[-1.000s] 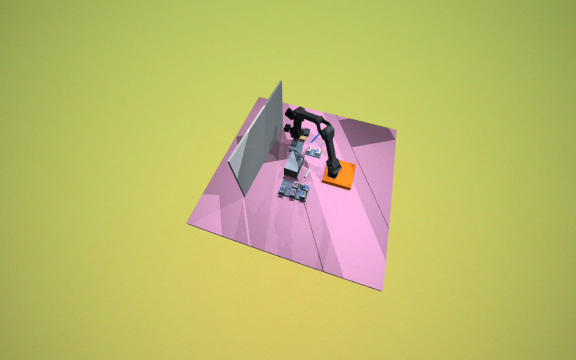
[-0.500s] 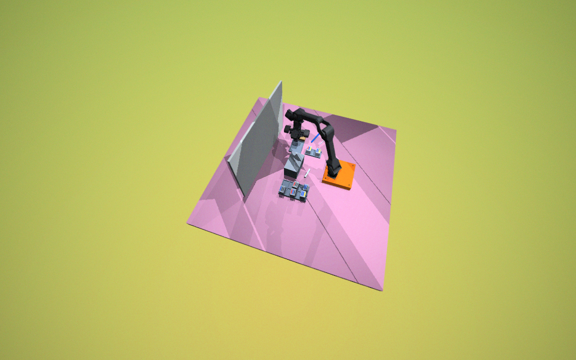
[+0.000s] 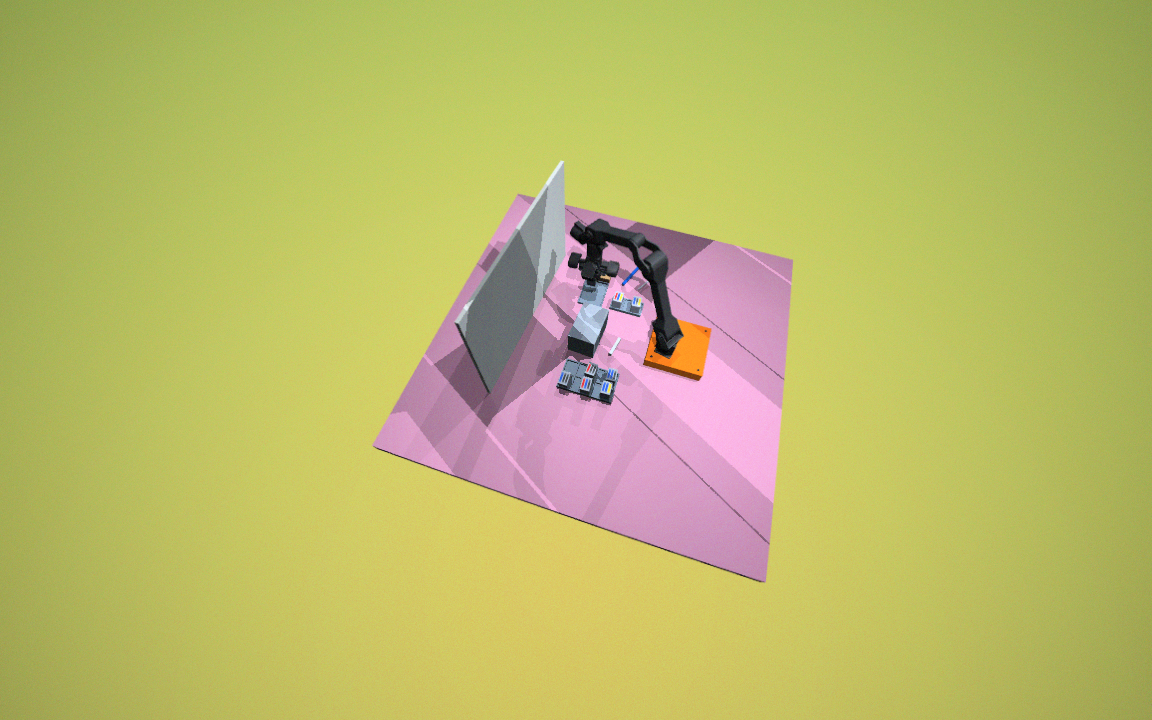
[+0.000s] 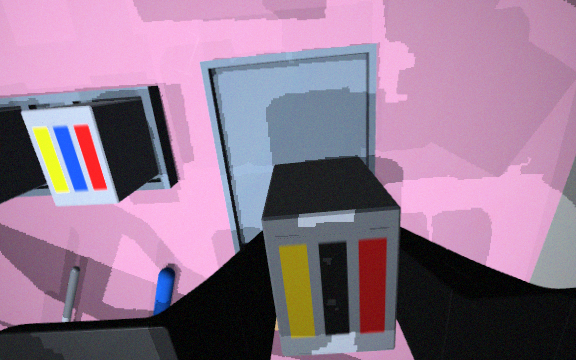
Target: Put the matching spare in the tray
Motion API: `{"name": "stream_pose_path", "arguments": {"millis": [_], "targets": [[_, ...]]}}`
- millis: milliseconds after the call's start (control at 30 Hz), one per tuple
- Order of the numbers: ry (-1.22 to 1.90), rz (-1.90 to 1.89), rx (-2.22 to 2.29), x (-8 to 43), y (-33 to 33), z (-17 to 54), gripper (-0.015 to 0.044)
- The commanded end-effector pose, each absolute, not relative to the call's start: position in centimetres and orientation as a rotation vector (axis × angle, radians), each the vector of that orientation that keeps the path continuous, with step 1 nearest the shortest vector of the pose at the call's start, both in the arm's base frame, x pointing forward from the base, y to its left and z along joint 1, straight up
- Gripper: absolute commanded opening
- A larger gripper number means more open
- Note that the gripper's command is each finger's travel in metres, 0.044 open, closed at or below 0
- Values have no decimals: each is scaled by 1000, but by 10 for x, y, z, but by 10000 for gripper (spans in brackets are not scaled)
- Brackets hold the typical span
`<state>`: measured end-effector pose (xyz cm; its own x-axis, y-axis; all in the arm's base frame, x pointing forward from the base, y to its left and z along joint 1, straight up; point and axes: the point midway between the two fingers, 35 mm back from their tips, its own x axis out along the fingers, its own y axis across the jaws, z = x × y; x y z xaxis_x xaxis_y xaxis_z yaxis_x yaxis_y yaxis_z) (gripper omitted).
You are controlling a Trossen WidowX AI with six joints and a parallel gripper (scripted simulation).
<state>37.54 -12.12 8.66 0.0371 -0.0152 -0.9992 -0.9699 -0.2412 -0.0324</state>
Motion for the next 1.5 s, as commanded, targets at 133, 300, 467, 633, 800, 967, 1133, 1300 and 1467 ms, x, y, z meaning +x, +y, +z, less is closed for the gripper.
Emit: {"name": "stream_pose_path", "arguments": {"millis": [133, 300, 467, 633, 800, 967, 1133, 1300, 1467], "targets": [[1070, 1357, -1417, 374, -121, 79, 0], [1070, 1357, -1417, 374, -121, 75, 0], [1070, 1357, -1417, 374, -121, 72, 0], [1070, 1357, -1417, 374, -121, 68, 0], [1070, 1357, -1417, 373, -121, 64, 0], [1070, 1357, -1417, 373, -121, 60, 0], [1070, 1357, -1417, 372, -120, 56, 0], [1070, 1357, -1417, 372, -120, 52, 0], [1070, 1357, -1417, 372, -120, 49, 0]]}}
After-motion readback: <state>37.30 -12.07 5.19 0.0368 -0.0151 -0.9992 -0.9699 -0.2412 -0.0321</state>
